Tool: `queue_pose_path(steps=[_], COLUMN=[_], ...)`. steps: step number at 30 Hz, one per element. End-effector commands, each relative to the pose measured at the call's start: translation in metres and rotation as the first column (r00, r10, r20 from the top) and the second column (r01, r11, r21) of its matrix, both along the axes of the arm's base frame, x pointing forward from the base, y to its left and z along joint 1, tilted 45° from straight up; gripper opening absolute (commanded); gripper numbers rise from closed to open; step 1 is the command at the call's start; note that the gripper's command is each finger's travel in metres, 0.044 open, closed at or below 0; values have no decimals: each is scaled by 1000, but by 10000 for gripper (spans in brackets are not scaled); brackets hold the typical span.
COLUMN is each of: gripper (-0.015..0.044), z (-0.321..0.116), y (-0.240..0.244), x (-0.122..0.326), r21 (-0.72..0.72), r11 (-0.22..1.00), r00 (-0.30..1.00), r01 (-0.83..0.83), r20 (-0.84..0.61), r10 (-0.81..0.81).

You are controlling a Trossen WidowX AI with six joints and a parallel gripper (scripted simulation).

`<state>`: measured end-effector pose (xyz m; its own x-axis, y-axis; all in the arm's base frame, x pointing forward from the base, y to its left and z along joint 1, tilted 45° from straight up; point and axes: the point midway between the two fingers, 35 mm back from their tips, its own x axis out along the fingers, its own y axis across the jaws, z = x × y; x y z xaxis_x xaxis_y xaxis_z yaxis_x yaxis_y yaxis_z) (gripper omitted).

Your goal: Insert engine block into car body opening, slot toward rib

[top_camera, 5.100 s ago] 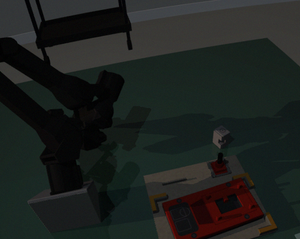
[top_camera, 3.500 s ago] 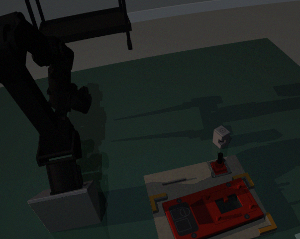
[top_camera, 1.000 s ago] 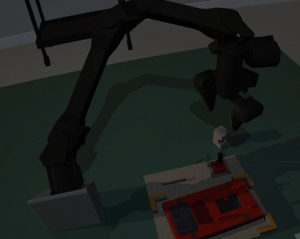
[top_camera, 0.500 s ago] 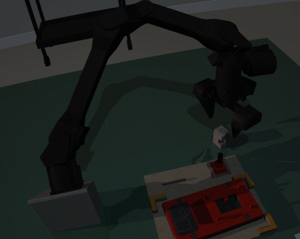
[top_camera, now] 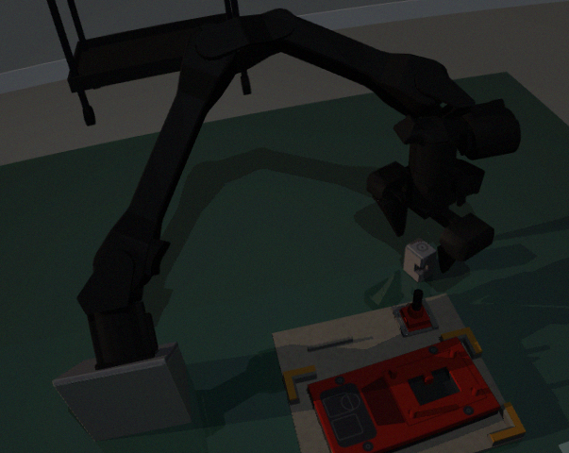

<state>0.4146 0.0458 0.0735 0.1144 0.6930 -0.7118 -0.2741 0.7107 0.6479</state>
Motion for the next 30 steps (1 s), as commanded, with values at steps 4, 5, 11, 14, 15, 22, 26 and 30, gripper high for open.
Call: queue_pose_path(steps=[4, 5, 11, 14, 15, 22, 26, 30], gripper=[440, 440, 440, 440, 440, 282, 177, 131], z=[-8, -9, -16, -19, -20, -20, -20, -20], y=[7, 8, 15, 19, 19, 19, 19, 19], x=[0, 1, 1, 1, 1, 1, 1, 1], r21=[5, 5, 6, 7, 7, 7, 7, 7], r11=[1000, 1000, 1000, 1000, 1000, 1000, 1000, 1000], r00=[1000, 1000, 1000, 1000, 1000, 1000, 1000, 1000], r01=[7, 7, 7, 7, 7, 7, 7, 7], r20=[-6, -6, -6, -6, -6, -6, -6, -6], r10=[-7, -7, -7, -7, -7, -7, -7, -7])
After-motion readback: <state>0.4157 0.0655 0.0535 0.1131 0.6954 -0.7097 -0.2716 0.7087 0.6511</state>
